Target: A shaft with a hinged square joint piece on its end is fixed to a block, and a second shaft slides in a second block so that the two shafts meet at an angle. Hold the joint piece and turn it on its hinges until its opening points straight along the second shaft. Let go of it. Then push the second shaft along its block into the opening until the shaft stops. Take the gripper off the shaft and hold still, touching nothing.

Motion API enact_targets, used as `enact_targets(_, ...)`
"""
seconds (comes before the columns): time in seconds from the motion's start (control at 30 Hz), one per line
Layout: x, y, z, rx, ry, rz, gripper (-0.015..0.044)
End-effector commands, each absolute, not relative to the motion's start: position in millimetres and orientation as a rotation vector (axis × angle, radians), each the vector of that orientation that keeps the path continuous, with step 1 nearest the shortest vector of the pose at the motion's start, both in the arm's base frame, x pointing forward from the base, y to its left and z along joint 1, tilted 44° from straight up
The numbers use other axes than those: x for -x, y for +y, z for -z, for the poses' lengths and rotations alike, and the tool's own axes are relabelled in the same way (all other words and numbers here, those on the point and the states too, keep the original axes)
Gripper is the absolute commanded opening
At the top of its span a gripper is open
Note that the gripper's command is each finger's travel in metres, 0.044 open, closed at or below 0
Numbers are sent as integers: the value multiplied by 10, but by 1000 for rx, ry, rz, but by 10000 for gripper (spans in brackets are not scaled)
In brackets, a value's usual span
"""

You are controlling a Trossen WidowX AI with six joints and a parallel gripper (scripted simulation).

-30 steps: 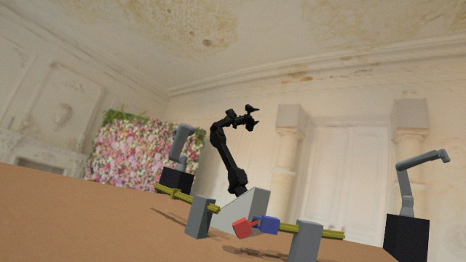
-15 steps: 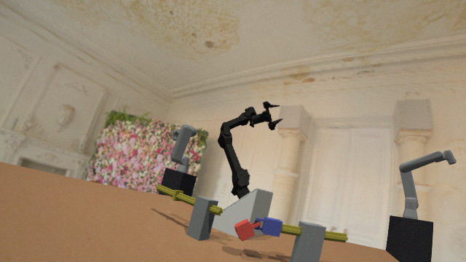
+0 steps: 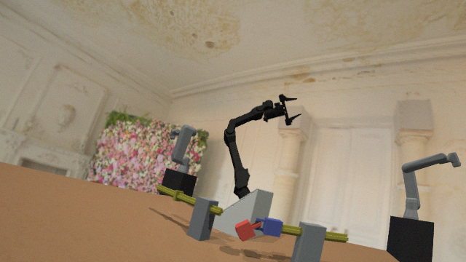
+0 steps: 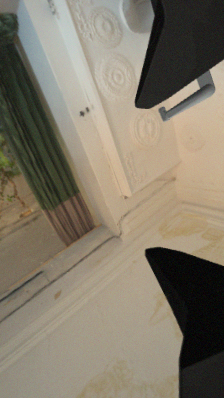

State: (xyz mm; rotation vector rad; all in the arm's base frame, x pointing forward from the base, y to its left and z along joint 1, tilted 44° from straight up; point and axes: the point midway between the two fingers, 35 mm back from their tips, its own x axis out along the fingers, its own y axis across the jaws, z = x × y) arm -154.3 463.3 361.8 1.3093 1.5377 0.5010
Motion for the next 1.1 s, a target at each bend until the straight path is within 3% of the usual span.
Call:
enact_targets(0.0,1243,4767,-3324,-1231,1443,-461,440)
enact_targets(0.53,-340,4874,-2171,-879,1106,-209,440)
enact_targets(1.07,-1851,4200,-1155,-442,975,106,440)
